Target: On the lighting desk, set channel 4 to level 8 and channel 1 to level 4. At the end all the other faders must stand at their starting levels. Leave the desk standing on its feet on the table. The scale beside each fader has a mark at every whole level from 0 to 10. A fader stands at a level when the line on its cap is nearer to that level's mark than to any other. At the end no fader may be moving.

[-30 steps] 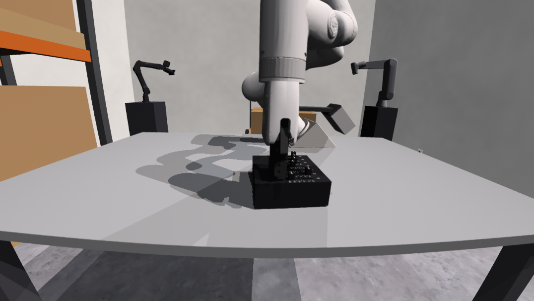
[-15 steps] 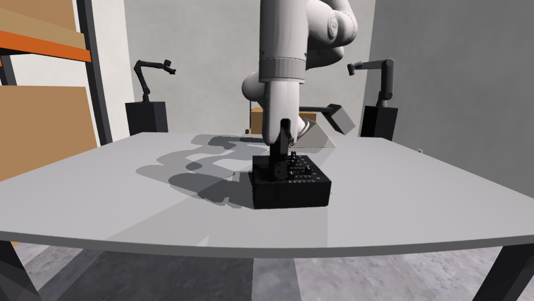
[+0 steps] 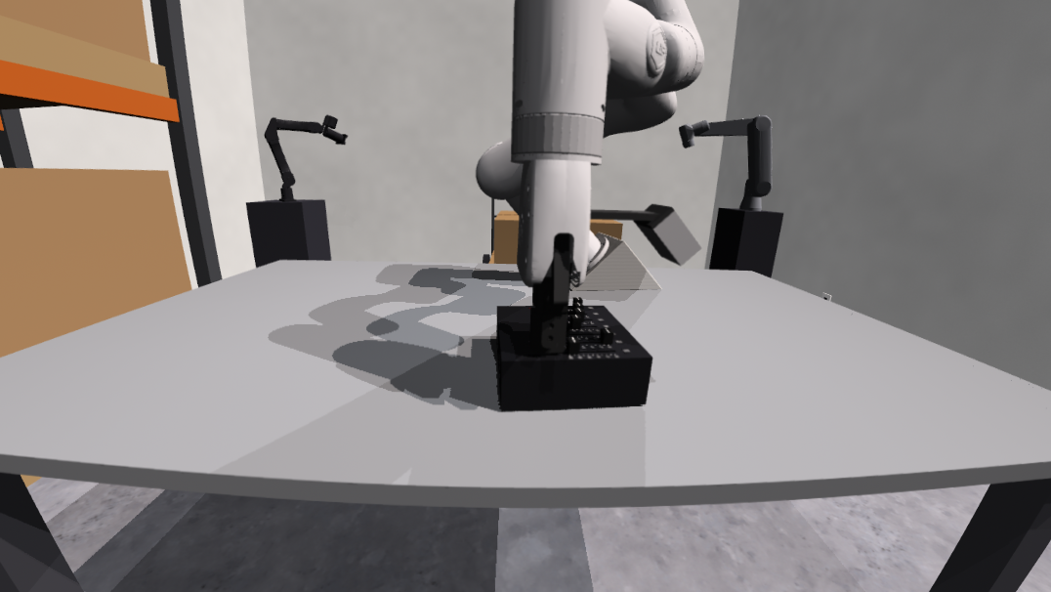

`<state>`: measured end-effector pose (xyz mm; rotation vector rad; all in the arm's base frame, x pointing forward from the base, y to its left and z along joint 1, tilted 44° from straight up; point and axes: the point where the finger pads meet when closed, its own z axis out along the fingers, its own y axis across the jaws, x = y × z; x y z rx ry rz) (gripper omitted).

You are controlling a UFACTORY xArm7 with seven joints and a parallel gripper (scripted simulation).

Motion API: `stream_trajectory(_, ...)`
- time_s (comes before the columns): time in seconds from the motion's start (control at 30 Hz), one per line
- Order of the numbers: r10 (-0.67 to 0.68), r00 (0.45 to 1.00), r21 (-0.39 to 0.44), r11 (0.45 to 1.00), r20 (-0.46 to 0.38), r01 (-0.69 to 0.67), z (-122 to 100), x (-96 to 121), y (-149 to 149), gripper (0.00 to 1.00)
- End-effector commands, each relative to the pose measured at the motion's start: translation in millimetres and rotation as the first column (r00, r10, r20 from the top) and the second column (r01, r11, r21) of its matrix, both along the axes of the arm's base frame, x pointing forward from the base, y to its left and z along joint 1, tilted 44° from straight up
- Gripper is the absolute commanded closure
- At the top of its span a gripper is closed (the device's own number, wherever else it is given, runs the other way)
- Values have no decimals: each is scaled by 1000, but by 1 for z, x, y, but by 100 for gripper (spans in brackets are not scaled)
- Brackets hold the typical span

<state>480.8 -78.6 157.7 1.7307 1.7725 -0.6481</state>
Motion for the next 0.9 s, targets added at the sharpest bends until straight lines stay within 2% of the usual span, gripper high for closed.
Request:
stream_trajectory(0.0,3,1000,0,1000,3,-3,1,1,2,100)
stream_trajectory(0.87,3,1000,0,1000,3,-3,-7,1,11,100)
